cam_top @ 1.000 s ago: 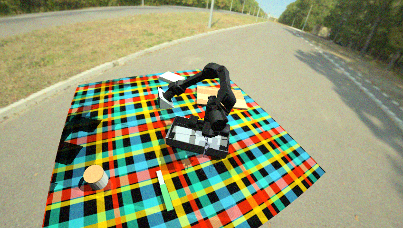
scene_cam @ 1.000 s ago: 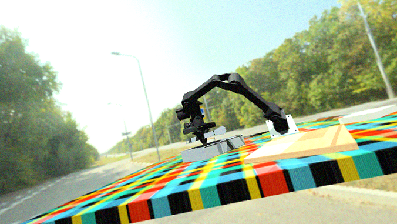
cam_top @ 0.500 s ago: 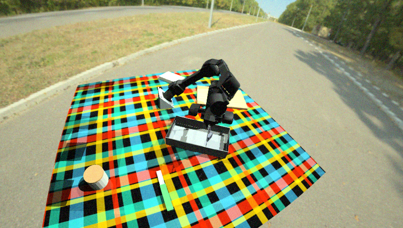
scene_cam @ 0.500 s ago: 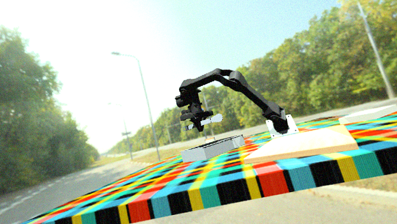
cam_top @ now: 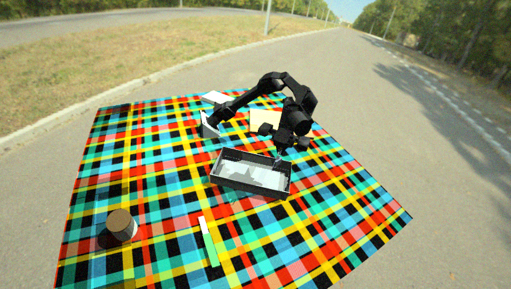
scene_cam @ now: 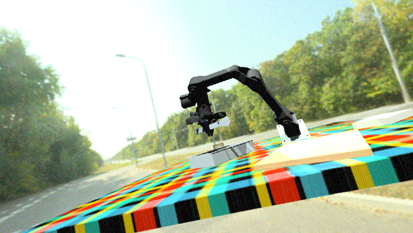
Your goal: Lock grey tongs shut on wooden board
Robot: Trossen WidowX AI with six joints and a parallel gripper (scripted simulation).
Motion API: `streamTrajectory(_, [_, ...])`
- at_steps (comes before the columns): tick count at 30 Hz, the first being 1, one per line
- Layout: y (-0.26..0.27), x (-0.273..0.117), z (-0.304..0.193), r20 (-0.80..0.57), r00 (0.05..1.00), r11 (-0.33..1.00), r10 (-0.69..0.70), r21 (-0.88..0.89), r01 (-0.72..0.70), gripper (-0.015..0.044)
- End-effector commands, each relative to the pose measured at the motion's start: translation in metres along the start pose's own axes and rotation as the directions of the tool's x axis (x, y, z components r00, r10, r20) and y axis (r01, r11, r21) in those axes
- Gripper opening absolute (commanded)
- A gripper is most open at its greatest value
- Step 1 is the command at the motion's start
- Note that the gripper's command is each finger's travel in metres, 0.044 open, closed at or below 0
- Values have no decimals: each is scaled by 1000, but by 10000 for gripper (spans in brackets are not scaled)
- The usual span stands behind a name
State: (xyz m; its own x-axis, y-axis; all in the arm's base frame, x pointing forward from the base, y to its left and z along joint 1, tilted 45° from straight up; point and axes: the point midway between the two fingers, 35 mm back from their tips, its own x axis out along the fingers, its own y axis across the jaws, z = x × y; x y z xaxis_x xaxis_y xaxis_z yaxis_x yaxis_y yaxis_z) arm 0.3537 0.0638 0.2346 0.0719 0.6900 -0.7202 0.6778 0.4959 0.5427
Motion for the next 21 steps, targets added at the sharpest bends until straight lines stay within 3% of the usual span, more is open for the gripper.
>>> streamTrajectory(1, [4,-1,-23,5,1000,997,-4,77,3,-150])
streamTrajectory(21, [10,-11,-149,-8,1000,903,17,430,-12,-150])
